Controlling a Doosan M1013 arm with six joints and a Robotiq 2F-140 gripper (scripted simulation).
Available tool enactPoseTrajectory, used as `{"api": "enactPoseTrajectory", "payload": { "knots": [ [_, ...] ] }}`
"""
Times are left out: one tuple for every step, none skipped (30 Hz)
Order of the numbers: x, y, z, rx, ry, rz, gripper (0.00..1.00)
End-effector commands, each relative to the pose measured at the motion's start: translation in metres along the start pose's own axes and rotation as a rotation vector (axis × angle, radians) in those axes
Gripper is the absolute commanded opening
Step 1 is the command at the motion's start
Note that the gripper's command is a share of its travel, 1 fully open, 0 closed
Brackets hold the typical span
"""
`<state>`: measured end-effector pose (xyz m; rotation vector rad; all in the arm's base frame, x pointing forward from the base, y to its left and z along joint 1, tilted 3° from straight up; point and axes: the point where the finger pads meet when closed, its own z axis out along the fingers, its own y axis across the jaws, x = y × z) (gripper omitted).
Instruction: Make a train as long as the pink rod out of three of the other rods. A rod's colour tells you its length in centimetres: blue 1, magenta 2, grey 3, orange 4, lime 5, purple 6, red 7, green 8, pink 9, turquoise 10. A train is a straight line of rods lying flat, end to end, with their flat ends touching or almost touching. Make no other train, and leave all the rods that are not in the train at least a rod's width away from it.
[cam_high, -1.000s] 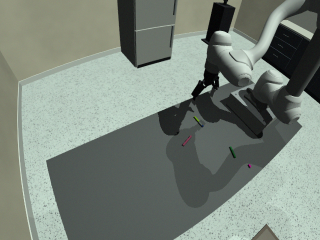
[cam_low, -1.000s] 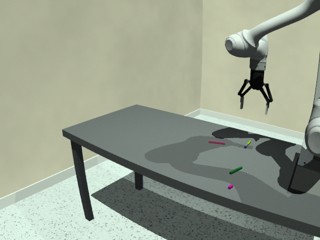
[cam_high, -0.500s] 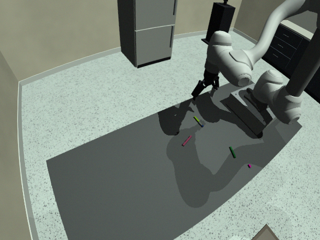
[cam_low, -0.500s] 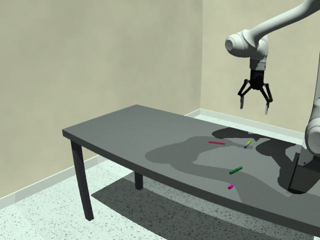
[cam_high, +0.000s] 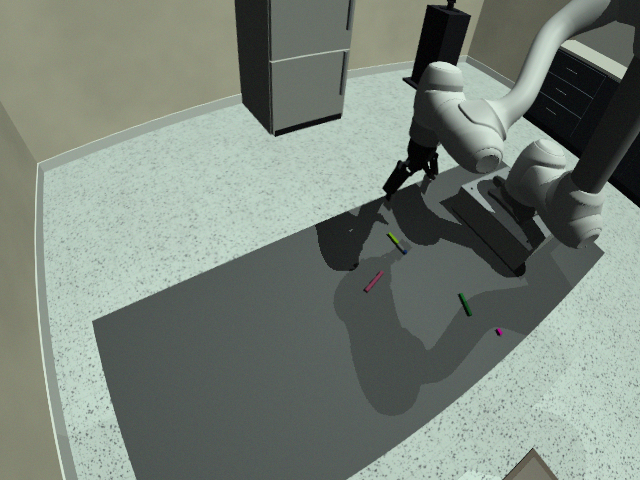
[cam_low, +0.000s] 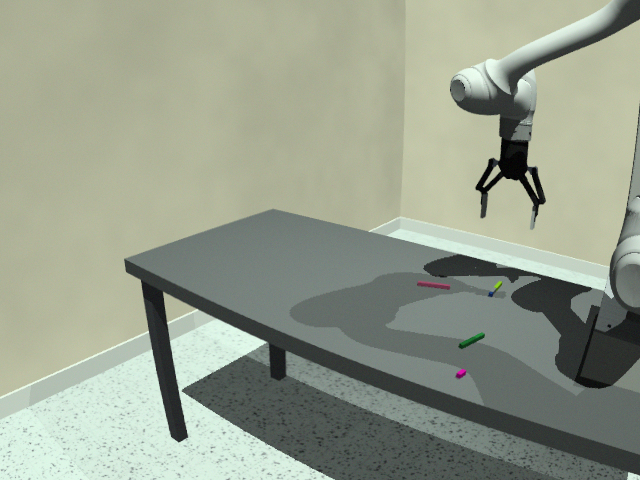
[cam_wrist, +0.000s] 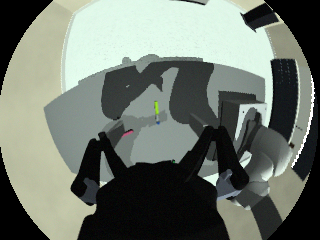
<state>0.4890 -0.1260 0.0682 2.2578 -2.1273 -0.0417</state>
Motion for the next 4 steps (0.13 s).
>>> {"api": "enactPoseTrajectory", "payload": {
  "knots": [
    [-0.0019, 0.0003, -0.0022, -0.001, -0.004, -0.001, 1.00],
    [-0.0019, 0.0003, -0.0022, -0.001, -0.004, -0.001, 1.00],
    [-0.0019, 0.0003, -0.0022, -0.001, -0.004, -0.001, 1.00],
    [-0.0019, 0.0003, -0.0022, -0.001, -0.004, -0.001, 1.00]
  ]
}}
